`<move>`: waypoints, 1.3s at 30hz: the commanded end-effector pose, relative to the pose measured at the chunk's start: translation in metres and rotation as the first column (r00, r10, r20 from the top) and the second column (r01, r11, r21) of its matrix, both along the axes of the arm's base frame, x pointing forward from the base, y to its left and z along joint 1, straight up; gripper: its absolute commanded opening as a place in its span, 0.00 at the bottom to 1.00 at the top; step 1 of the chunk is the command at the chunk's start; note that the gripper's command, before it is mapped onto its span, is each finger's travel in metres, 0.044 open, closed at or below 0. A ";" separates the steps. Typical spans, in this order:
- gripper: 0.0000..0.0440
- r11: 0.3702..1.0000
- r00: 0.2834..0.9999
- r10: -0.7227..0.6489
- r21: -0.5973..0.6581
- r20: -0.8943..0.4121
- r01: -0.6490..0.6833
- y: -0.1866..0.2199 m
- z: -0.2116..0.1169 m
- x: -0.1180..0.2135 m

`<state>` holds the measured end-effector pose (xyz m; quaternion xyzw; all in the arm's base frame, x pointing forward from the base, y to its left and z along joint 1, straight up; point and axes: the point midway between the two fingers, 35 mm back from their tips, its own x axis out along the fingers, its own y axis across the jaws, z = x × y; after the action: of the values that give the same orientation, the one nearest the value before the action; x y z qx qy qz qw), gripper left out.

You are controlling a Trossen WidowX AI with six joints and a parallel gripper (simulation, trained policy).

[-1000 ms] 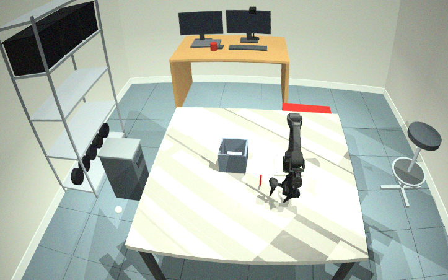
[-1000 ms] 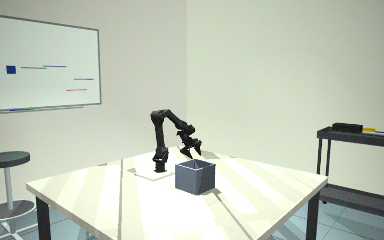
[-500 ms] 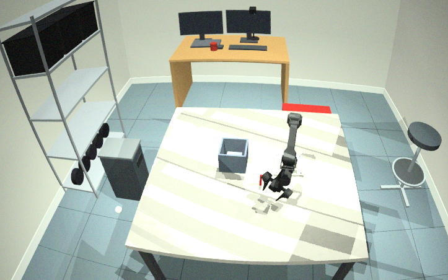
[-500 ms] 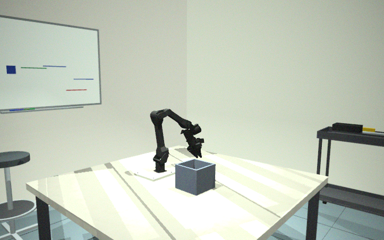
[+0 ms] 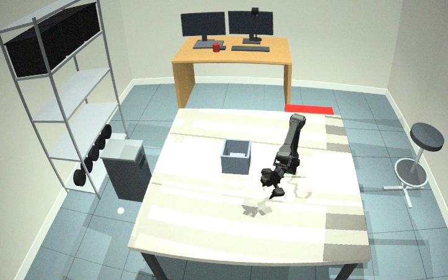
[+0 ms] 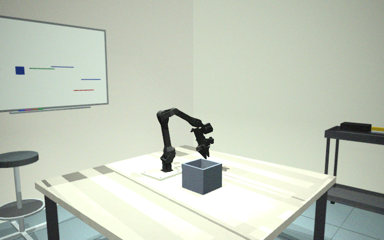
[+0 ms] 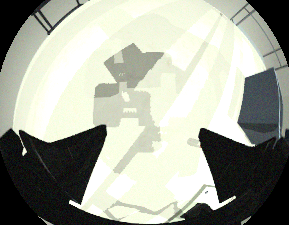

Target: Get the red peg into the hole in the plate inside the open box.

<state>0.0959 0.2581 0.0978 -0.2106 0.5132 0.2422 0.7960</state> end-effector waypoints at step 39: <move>1.00 0.207 0.160 -0.899 -0.072 -0.407 0.976 -0.097 0.026 0.058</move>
<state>0.1562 0.1671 0.1215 0.2644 0.6381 -0.1981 0.6954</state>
